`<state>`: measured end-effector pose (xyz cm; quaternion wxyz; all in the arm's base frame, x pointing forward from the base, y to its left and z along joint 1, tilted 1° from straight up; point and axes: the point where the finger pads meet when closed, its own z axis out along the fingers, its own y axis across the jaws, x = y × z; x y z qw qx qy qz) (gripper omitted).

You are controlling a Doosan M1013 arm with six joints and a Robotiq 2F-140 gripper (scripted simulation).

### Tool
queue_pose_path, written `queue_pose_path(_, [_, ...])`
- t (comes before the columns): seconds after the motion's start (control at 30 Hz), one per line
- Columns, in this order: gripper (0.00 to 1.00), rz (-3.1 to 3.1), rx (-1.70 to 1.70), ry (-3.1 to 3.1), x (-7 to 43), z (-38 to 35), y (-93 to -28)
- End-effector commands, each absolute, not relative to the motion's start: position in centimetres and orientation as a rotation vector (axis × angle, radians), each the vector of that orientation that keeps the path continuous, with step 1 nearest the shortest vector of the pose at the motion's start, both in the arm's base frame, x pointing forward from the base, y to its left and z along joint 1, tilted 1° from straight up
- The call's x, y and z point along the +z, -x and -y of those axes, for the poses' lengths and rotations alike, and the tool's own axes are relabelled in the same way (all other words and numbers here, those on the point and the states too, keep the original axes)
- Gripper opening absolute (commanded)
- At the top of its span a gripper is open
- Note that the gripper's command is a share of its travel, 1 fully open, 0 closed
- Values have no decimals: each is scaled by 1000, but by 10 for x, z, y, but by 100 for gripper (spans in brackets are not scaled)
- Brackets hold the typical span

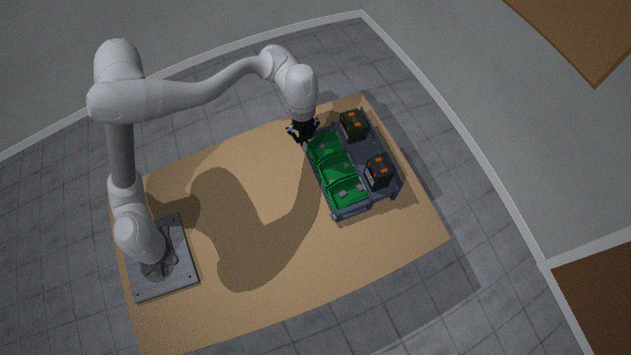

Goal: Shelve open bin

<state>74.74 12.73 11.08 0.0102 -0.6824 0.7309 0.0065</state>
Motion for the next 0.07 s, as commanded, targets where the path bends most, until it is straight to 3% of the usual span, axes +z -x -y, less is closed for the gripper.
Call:
queue_pose_path(0.0, [0,-2281,21,2130,111,-127,-747])
queue_pose_path(0.03, [0,-2281,21,2130,111,-127,-747])
